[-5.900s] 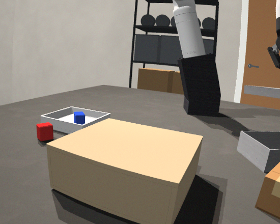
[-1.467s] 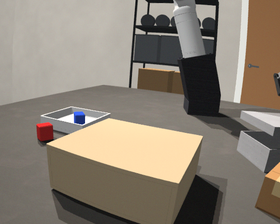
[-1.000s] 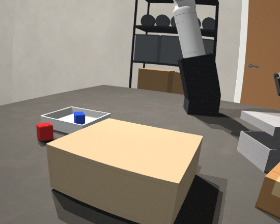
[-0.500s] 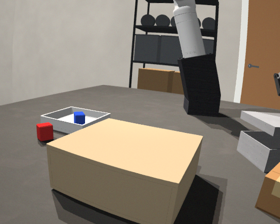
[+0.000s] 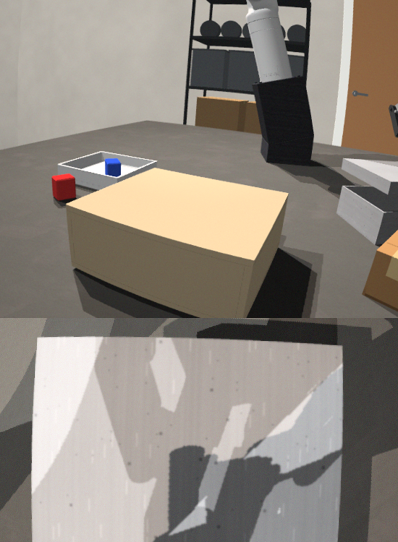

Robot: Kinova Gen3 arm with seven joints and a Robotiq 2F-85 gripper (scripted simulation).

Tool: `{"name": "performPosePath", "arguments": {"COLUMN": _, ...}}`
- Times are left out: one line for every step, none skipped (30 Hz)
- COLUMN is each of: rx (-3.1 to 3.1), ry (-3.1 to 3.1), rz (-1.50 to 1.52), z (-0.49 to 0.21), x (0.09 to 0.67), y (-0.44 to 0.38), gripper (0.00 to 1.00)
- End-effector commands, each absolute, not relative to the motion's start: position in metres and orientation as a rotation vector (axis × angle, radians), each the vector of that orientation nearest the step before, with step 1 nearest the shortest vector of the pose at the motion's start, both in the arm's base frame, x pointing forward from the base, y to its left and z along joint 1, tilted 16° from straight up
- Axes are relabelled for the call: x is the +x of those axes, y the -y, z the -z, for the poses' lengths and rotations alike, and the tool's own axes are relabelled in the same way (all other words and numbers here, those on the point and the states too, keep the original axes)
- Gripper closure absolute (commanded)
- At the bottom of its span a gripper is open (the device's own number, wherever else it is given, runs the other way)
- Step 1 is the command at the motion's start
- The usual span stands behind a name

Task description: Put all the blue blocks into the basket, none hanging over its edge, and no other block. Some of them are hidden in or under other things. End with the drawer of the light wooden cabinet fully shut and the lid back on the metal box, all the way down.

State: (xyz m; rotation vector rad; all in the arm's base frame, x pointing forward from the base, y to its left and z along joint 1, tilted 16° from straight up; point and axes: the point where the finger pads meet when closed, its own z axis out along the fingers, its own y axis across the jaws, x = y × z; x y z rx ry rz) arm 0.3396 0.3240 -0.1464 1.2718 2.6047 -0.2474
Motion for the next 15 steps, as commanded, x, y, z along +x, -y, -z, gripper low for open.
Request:
{"name": "performPosePath", "arguments": {"rx": 1.272, "ry": -2.605, "rz": 0.245, "z": 0.1462, "x": 0.3399, "y": -0.3248, "gripper": 0.9}}
{"name": "performPosePath", "arguments": {"rx": 1.272, "ry": -2.605, "rz": 0.245, "z": 0.1465, "x": 0.3399, "y": -0.3247, "gripper": 0.9}}
{"name": "performPosePath", "arguments": {"rx": 1.272, "ry": -2.605, "rz": 0.245, "z": 0.1467, "x": 0.3399, "y": -0.3246, "gripper": 0.9}}
{"name": "performPosePath", "arguments": {"rx": 1.272, "ry": -2.605, "rz": 0.245, "z": 0.147, "x": 0.34, "y": -0.3245, "gripper": 0.9}}
{"name": "performPosePath", "arguments": {"rx": 1.272, "ry": -2.605, "rz": 0.245, "z": 0.1474, "x": 0.34, "y": -0.3245, "gripper": 0.9}}
{"name": "performPosePath", "arguments": {"rx": 1.272, "ry": -2.605, "rz": 0.245, "z": 0.1477, "x": 0.3401, "y": -0.3244, "gripper": 0.9}}
{"name": "performPosePath", "arguments": {"rx": 1.272, "ry": -2.605, "rz": 0.245, "z": 0.1481, "x": 0.3401, "y": -0.3243, "gripper": 0.9}}
{"name": "performPosePath", "arguments": {"rx": 1.272, "ry": -2.605, "rz": 0.245, "z": 0.1484, "x": 0.3402, "y": -0.3242, "gripper": 0.9}}
{"name": "performPosePath", "arguments": {"rx": 1.272, "ry": -2.605, "rz": 0.245, "z": 0.1488, "x": 0.3402, "y": -0.3241, "gripper": 0.9}}
{"name": "performPosePath", "arguments": {"rx": 1.272, "ry": -2.605, "rz": 0.245, "z": 0.1492, "x": 0.3403, "y": -0.324, "gripper": 0.9}}
{"name": "performPosePath", "arguments": {"rx": 1.272, "ry": -2.605, "rz": 0.245, "z": 0.1496, "x": 0.3403, "y": -0.3239, "gripper": 0.9}}
{"name": "performPosePath", "arguments": {"rx": 1.272, "ry": -2.605, "rz": 0.245, "z": 0.1496, "x": 0.3403, "y": -0.3239, "gripper": 0.9}}
{"name": "performPosePath", "arguments": {"rx": 1.272, "ry": -2.605, "rz": 0.245, "z": 0.1496, "x": 0.3403, "y": -0.3239, "gripper": 0.9}}
{"name": "performPosePath", "arguments": {"rx": 1.272, "ry": -2.605, "rz": 0.245, "z": 0.1501, "x": 0.3404, "y": -0.3238, "gripper": 0.9}}
{"name": "performPosePath", "arguments": {"rx": 1.272, "ry": -2.605, "rz": 0.245, "z": 0.1505, "x": 0.3405, "y": -0.3236, "gripper": 0.9}}
